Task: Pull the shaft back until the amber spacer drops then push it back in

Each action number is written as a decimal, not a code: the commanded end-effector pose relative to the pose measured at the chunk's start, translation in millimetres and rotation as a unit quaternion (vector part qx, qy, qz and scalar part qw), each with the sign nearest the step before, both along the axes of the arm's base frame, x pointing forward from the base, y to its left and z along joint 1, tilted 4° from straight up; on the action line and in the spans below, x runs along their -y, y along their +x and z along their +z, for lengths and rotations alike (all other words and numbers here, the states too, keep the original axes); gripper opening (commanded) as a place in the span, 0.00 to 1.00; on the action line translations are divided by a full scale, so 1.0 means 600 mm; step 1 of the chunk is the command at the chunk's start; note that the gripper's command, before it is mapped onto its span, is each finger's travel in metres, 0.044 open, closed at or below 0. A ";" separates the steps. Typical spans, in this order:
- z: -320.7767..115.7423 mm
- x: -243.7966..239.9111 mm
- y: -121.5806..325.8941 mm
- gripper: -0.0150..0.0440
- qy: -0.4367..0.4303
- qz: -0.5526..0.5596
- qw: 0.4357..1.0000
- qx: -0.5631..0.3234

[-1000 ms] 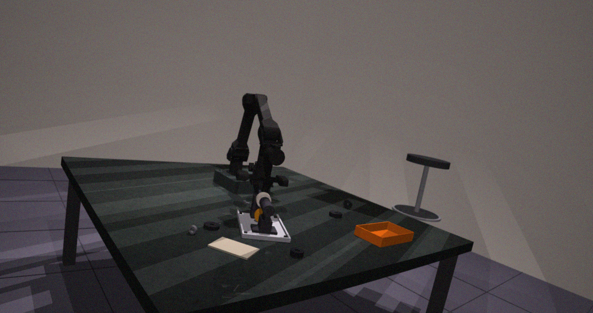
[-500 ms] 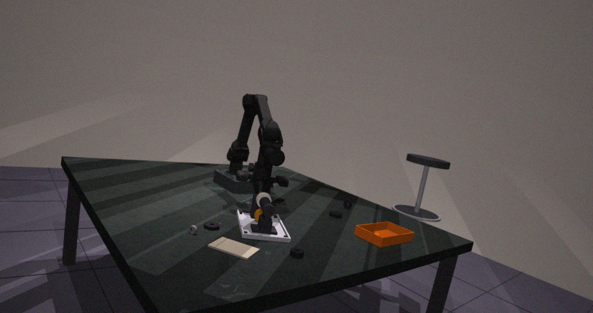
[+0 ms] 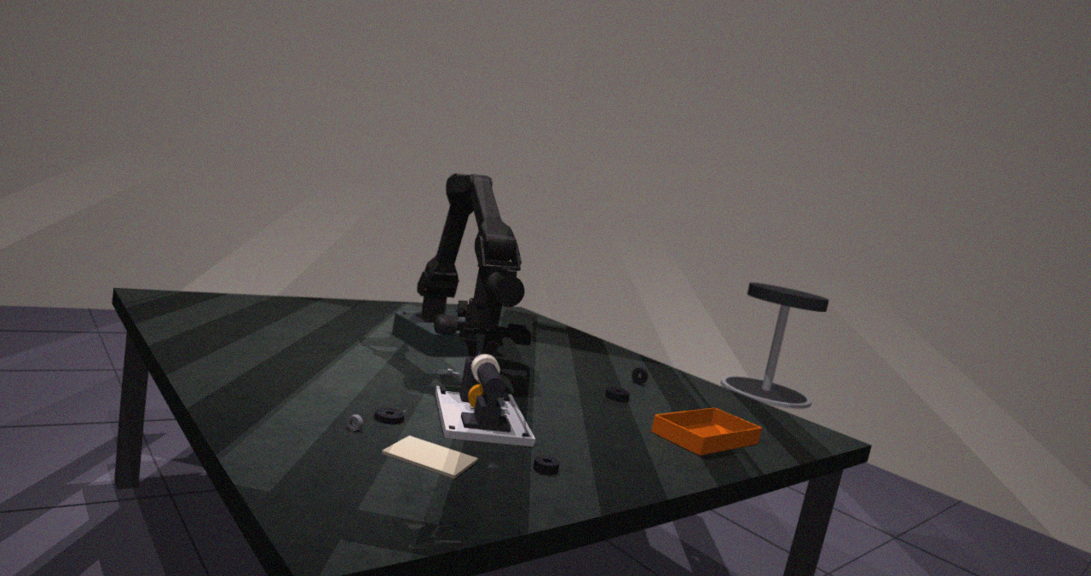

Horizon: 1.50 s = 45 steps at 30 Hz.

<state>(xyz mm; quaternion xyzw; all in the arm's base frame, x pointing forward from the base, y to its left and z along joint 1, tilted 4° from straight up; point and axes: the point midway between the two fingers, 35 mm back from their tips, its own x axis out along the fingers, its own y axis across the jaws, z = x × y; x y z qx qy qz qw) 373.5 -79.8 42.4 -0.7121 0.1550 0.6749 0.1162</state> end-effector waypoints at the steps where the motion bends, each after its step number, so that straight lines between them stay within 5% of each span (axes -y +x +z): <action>1: 0.004 0.004 0.009 0.25 -0.003 0.000 1.000 0.006; 45: 0.005 0.010 0.024 0.25 -0.003 0.000 1.000 0.006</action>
